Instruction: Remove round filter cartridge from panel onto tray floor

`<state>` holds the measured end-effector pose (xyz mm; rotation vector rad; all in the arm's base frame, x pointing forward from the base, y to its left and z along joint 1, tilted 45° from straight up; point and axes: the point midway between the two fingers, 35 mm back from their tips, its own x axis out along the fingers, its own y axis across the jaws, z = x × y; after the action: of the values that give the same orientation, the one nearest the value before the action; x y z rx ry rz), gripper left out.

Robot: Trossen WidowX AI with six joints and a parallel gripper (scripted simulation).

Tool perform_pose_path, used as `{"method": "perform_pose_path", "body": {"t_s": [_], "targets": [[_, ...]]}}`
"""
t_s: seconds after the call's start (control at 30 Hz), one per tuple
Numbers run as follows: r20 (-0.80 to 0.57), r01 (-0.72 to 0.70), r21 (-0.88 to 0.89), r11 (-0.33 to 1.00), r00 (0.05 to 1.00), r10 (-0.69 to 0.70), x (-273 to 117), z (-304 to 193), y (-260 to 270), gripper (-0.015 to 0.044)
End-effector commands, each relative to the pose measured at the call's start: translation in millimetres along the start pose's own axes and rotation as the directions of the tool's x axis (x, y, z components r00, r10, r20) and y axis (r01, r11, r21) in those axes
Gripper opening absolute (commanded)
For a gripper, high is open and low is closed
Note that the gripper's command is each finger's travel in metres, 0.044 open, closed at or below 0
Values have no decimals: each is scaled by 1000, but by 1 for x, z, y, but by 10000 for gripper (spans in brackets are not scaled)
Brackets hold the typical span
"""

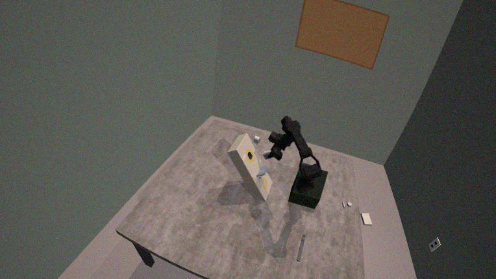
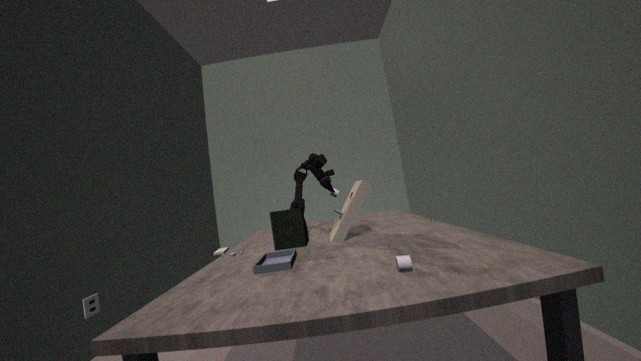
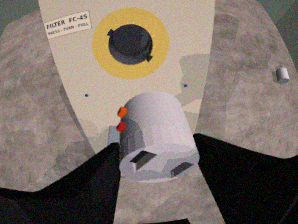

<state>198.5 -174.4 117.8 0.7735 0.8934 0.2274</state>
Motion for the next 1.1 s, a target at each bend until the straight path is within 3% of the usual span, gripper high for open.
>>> {"method": "perform_pose_path", "body": {"t_s": [0.0, 0.4, 0.5, 0.8, 1.07], "targets": [[-2, 3, 2, 1000, 1000, -3, 1, 1, -20, 0], [-1, 5, -1, 1000, 1000, -5, 11, -2, -76, 0], [-8, 14, 28, 1000, 1000, -13, 9, -4, -70, 0], [-88, 218, 351, 911, 976, -200, -12, -35, -134, 0], [-168, 377, 599, 706, 922, -349, -35, -69, -185, 0]]}}
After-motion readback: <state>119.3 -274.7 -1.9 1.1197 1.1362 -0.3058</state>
